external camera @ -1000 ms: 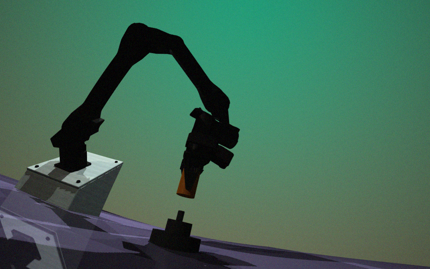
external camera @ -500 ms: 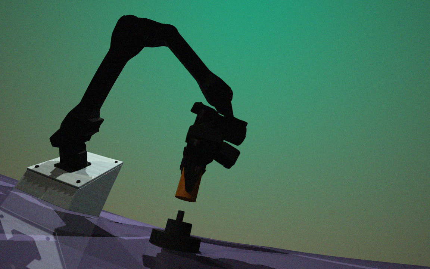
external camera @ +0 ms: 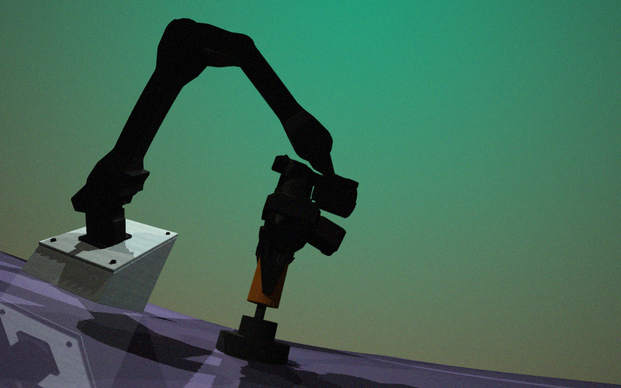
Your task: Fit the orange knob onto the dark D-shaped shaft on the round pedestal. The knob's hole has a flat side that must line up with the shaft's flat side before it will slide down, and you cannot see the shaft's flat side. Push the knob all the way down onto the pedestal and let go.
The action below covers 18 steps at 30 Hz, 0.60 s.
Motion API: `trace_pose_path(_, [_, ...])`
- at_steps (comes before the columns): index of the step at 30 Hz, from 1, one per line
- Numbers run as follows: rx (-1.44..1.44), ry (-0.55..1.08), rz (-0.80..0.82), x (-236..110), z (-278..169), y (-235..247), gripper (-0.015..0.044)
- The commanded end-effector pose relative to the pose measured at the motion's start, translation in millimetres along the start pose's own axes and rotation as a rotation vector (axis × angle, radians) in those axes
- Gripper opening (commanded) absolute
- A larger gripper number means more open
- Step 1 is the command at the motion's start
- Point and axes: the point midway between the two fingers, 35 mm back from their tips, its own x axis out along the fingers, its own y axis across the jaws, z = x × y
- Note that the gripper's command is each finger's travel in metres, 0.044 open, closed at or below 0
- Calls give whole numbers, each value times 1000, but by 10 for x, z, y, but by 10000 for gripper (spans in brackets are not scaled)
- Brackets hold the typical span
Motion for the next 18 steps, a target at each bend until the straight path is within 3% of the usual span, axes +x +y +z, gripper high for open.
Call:
trace_pose_path(1, [-1, -9, -5, -24, 13, -8, 0])
trace_pose_path(18, [-1, -9, -5, -11, 9, -27, 0])
